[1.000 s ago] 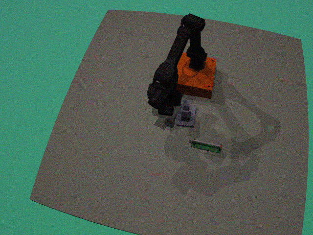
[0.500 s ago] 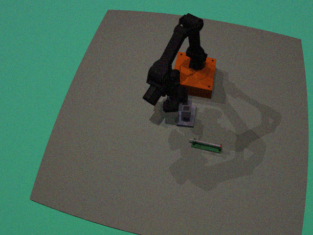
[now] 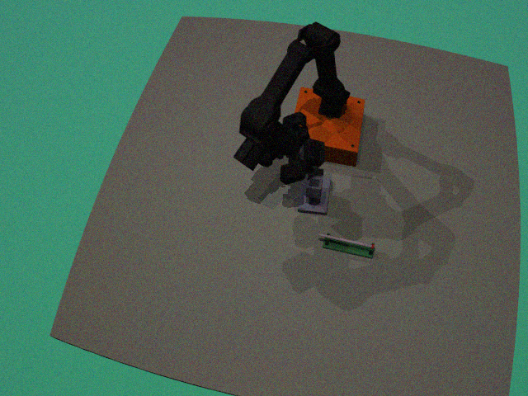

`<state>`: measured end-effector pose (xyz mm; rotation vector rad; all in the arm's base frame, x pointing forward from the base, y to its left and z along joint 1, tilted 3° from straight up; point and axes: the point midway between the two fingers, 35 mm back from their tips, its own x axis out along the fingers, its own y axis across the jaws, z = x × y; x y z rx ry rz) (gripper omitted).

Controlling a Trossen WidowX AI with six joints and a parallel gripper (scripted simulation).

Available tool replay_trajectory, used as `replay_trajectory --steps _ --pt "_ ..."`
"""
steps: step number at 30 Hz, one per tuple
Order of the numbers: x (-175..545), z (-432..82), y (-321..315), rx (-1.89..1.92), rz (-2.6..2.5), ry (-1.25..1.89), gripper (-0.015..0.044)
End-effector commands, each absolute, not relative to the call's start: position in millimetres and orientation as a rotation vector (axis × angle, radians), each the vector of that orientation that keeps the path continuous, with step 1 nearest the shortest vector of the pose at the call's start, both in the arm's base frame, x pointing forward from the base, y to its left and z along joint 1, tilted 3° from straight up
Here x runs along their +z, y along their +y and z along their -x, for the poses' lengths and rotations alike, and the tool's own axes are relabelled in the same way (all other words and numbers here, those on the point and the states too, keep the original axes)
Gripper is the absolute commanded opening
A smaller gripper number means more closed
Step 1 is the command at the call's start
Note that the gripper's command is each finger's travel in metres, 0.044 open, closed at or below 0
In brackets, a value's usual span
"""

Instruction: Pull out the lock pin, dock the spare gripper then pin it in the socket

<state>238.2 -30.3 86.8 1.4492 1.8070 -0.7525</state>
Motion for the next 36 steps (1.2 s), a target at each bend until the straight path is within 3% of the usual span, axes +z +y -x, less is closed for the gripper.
replay_trajectory --steps 1,19,36 --pt "95.8 -239.4 -25.4 -0.665 -1.523 1.829 0.0" --pt "133.3 -250.1 -15.5 -0.328 -1.811 1.806 0.0" --pt "115.9 -254.2 -12.4 -0.229 -1.815 1.86 0.0"
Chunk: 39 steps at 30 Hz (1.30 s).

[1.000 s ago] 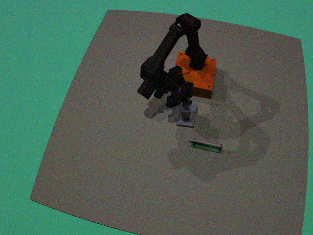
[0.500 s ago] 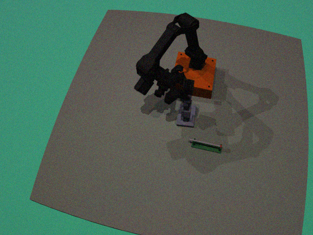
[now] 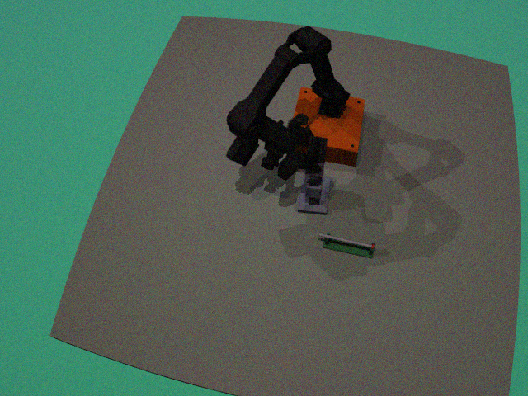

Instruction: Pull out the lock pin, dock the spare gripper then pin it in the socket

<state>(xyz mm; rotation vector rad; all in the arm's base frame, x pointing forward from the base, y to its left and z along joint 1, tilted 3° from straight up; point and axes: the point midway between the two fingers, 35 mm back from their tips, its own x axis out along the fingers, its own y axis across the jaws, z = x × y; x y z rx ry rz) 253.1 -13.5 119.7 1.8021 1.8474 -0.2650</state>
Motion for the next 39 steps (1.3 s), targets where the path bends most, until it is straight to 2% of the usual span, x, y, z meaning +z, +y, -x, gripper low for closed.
replay_trajectory --steps 1,39 --pt "115.8 -254.3 -12.6 -0.229 -1.815 1.86 0.0" --pt "66.4 -266.1 -11.1 -0.226 -1.819 1.882 0.0"
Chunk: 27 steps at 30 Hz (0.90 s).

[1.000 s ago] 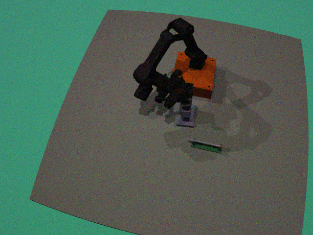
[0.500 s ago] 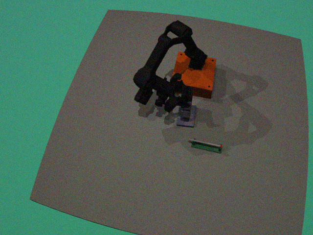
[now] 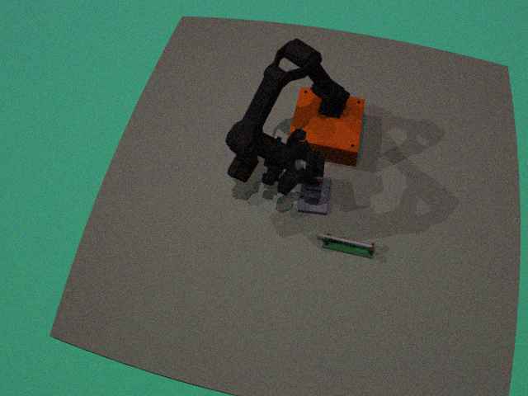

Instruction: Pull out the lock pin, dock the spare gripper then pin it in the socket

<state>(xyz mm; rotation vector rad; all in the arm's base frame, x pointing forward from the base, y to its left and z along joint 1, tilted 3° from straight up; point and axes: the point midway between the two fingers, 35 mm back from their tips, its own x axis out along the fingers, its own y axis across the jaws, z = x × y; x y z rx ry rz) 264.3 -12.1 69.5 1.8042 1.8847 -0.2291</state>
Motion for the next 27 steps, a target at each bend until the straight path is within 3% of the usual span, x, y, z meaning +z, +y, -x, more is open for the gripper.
replay_trajectory --steps 1,18,27 --pt "65.0 -266.4 -11.0 -0.226 -1.819 1.882 0.0" --pt "62.2 -265.7 -11.4 -0.23 -1.809 1.887 0.0" --pt "62.2 -265.7 -11.4 -0.23 -1.809 1.887 0.0236"
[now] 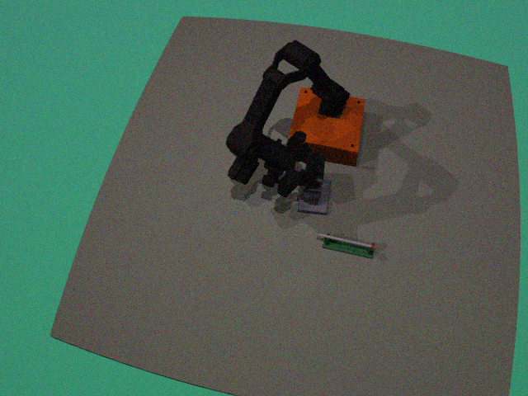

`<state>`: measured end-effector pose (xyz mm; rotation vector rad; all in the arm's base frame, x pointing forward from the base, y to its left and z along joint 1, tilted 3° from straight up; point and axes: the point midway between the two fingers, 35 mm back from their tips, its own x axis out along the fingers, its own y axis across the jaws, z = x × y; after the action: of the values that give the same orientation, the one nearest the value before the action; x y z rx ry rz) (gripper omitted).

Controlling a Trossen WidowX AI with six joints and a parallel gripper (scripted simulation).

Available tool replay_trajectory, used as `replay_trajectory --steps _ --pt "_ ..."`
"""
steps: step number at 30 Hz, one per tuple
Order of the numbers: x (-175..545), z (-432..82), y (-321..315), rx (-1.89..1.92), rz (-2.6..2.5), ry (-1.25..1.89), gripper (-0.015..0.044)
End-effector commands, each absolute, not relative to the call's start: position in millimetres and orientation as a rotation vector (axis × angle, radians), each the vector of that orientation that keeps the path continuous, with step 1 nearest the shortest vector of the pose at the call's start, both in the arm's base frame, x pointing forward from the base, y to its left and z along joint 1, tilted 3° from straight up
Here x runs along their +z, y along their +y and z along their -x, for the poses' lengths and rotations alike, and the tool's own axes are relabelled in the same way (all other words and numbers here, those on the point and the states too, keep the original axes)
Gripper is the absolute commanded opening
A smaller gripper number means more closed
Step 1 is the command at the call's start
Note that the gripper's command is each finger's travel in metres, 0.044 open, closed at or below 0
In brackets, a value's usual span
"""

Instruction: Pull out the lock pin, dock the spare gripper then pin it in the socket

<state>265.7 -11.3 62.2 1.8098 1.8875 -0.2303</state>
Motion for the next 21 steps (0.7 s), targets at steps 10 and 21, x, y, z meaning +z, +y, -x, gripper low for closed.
replay_trajectory --steps 10,21 --pt "62.9 -265.6 -11.4 -0.23 -1.81 1.887 0.044" --pt "88.0 -260.4 -12.4 -0.234 -1.819 1.888 0.044"
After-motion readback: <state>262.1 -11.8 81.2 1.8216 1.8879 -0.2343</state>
